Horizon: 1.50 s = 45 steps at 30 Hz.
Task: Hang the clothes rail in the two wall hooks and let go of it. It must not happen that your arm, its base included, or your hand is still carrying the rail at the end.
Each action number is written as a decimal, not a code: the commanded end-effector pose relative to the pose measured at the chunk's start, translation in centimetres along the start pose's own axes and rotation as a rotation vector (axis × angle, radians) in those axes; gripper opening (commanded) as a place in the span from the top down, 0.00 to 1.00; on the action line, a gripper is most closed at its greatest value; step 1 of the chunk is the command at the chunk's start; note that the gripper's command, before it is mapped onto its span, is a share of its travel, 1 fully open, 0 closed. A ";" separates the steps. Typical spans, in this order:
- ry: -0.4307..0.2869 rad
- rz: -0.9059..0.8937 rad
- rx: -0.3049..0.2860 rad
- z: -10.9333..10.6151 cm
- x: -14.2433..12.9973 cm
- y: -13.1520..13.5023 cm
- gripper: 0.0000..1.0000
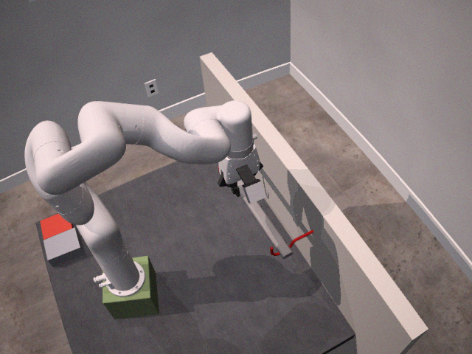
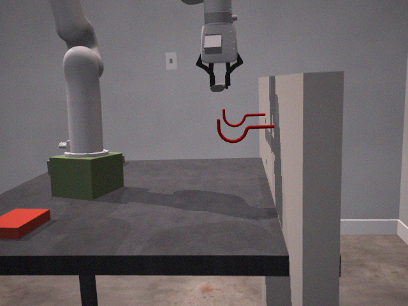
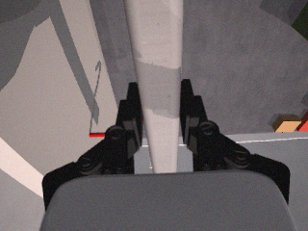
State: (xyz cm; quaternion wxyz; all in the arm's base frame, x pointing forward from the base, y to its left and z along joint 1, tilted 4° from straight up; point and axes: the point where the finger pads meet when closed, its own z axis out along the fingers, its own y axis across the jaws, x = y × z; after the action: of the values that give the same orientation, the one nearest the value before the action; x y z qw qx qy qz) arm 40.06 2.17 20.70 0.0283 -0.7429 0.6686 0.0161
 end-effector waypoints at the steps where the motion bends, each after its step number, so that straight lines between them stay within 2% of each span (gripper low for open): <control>1: 0.000 0.000 0.005 -0.2 0.0 -0.1 1.00; 30: 0.000 0.019 0.005 -0.2 0.0 -0.1 1.00; 45: 0.000 0.020 0.005 -0.2 0.1 -2.7 1.00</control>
State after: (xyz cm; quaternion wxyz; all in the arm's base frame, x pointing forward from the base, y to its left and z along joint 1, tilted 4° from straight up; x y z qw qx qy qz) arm 41.83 2.33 20.73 0.0283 -0.7364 0.6758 0.0161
